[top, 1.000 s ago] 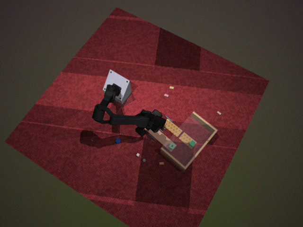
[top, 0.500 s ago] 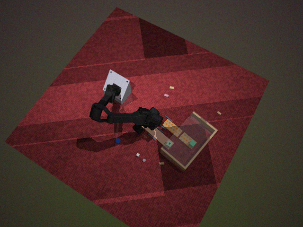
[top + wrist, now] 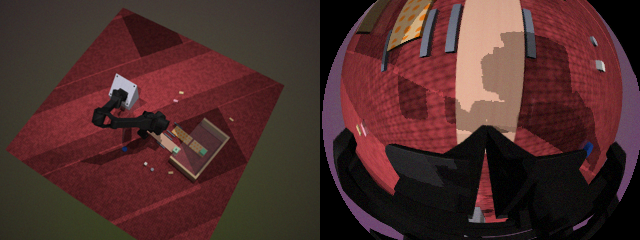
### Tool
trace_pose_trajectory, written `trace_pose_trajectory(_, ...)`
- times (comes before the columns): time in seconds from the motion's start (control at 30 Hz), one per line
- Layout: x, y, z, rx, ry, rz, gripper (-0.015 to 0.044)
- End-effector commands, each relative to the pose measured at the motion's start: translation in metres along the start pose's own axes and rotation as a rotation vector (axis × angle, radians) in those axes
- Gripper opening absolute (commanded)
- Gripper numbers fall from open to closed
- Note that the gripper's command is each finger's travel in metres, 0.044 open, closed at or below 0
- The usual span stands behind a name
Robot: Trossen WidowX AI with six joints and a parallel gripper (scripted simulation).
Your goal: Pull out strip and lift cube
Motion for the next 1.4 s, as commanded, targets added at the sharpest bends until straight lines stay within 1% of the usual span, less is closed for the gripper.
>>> trace_pose_trajectory(0.0,0.005,0.012,-0.001,-0.006,0.005,0.026,0.0000)
trace_pose_trajectory(0.83,0.004,0.048,-0.003,-0.007,0.005,0.027,0.0000)
trace_pose_trajectory(1.37,0.004,0.049,-0.003,-0.007,0.005,0.027,0.0000)
Point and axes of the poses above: the point midway between the two fingers, 35 mm back from their tips, its own x axis out along the fingers, its own z axis across the jaws, y = z × x, the point moved 10 cm from there along -x, back along the fingers, and after that the axes turned 3 degrees about x, right-handed, at the moved point
